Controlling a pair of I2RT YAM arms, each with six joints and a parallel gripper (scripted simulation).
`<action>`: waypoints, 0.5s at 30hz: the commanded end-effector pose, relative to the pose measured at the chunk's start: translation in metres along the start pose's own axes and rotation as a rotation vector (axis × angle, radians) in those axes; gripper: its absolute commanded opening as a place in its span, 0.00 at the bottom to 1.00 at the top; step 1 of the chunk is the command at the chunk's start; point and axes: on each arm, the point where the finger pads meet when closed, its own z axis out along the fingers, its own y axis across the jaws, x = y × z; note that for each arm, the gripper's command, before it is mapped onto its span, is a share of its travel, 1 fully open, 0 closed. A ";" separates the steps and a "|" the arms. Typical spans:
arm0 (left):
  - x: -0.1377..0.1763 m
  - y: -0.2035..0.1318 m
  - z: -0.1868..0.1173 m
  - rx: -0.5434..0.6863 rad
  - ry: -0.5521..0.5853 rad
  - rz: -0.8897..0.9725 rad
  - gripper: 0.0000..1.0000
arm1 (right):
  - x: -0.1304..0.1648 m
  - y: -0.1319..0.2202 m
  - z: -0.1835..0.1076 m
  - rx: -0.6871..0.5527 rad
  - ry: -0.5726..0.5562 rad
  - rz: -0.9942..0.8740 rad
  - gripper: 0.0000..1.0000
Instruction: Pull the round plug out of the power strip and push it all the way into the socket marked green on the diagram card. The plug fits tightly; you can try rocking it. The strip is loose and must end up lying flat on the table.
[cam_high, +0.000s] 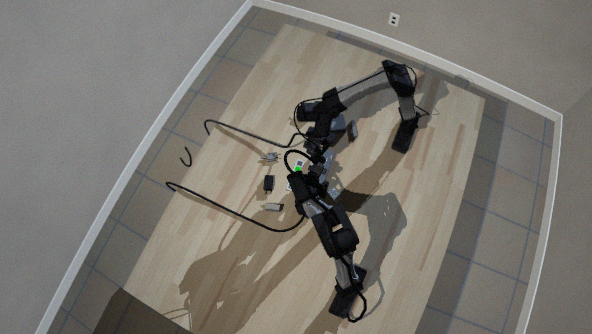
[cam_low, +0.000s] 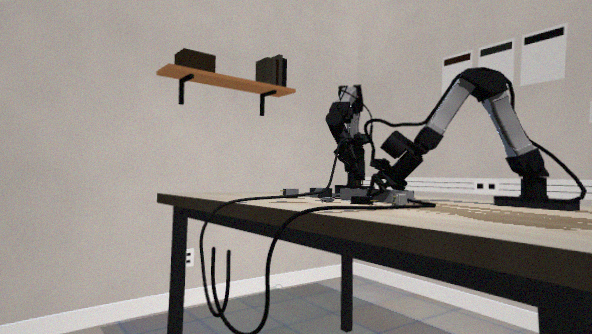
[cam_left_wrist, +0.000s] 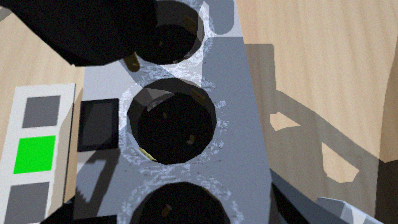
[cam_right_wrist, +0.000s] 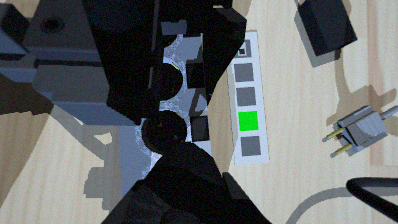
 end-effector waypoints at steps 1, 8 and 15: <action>-0.019 0.003 -0.012 -0.027 -0.067 0.041 0.73 | 0.001 -0.003 0.000 -0.013 0.073 -0.004 0.33; 0.000 0.002 -0.001 -0.012 -0.003 -0.004 0.73 | -0.003 -0.005 -0.008 0.006 0.062 -0.010 0.33; 0.003 0.001 0.000 -0.009 0.008 -0.010 0.73 | -0.003 -0.005 -0.008 0.006 0.062 -0.010 0.33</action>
